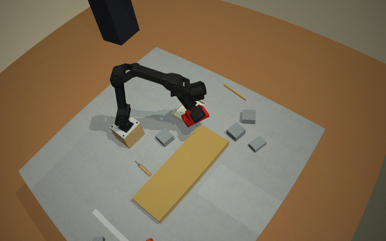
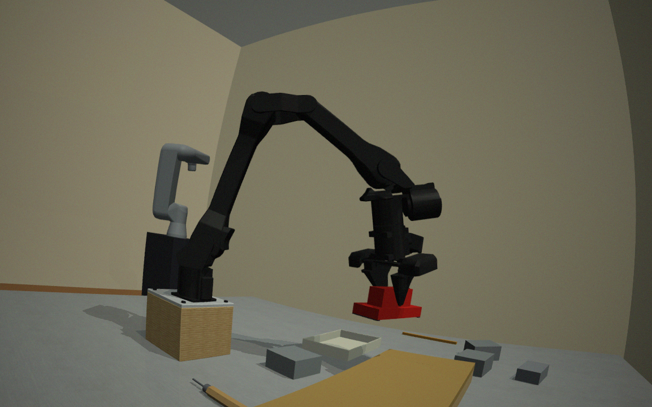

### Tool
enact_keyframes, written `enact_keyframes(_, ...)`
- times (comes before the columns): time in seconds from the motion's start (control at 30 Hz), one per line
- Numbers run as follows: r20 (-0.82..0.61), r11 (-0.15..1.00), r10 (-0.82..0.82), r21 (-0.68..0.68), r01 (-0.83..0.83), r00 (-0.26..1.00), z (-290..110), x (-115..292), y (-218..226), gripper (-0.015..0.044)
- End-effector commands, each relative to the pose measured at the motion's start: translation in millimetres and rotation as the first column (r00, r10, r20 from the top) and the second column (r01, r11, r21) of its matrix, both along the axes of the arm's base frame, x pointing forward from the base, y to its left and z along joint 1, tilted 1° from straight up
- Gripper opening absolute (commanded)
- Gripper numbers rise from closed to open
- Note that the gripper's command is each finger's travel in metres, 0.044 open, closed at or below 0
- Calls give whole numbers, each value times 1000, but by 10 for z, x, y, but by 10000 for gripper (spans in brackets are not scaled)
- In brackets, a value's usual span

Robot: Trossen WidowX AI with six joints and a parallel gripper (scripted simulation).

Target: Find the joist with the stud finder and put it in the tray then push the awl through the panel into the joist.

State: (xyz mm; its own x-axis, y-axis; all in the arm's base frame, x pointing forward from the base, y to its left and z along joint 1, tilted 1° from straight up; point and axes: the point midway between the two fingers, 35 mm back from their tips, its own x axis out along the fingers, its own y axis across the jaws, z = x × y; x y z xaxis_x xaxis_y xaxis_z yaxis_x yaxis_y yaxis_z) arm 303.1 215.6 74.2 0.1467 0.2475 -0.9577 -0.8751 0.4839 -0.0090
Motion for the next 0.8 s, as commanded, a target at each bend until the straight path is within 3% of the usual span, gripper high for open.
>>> enact_keyframes(0.0, 6, 998, 60, 6, -60, 998, 7, -165, 190, 0)
enact_keyframes(0.63, 3, 930, 366, 7, -366, 930, -78, -1133, 889, 0)
enact_keyframes(0.77, 3, 926, 377, 7, -377, 926, -85, -1170, 907, 0)
